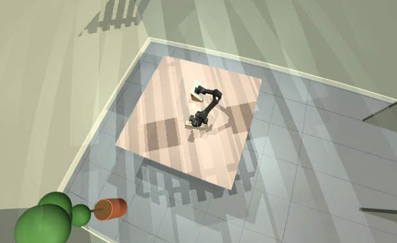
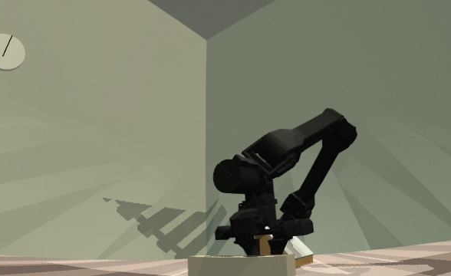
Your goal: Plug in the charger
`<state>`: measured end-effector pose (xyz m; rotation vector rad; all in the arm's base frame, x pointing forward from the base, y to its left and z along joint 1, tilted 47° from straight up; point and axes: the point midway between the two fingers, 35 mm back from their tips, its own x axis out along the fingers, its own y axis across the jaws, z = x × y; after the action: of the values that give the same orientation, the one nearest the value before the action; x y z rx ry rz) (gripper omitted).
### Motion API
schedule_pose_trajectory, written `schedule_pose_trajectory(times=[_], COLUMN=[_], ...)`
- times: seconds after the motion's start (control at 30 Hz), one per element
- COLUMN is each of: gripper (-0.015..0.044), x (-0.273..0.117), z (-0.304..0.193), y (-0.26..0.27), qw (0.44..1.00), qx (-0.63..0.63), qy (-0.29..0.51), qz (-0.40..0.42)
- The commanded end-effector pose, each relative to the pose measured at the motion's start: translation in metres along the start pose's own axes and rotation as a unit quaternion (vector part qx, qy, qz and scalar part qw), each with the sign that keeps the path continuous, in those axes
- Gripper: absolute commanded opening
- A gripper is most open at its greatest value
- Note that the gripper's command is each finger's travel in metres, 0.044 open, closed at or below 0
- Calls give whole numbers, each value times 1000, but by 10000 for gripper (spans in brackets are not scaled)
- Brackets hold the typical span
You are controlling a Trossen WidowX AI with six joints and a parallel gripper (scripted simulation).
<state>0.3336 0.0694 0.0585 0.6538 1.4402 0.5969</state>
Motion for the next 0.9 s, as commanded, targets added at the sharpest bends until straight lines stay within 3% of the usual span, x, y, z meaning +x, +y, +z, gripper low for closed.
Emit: schedule_pose_trajectory(times=[0.0, 0.87], gripper=[0, 0], x=[0, 1], z=[7, 0], y=[2, -1], qw=[1000, 1000], qx=[-9, 2], qy=[-10, 0], qz=[2, 0])
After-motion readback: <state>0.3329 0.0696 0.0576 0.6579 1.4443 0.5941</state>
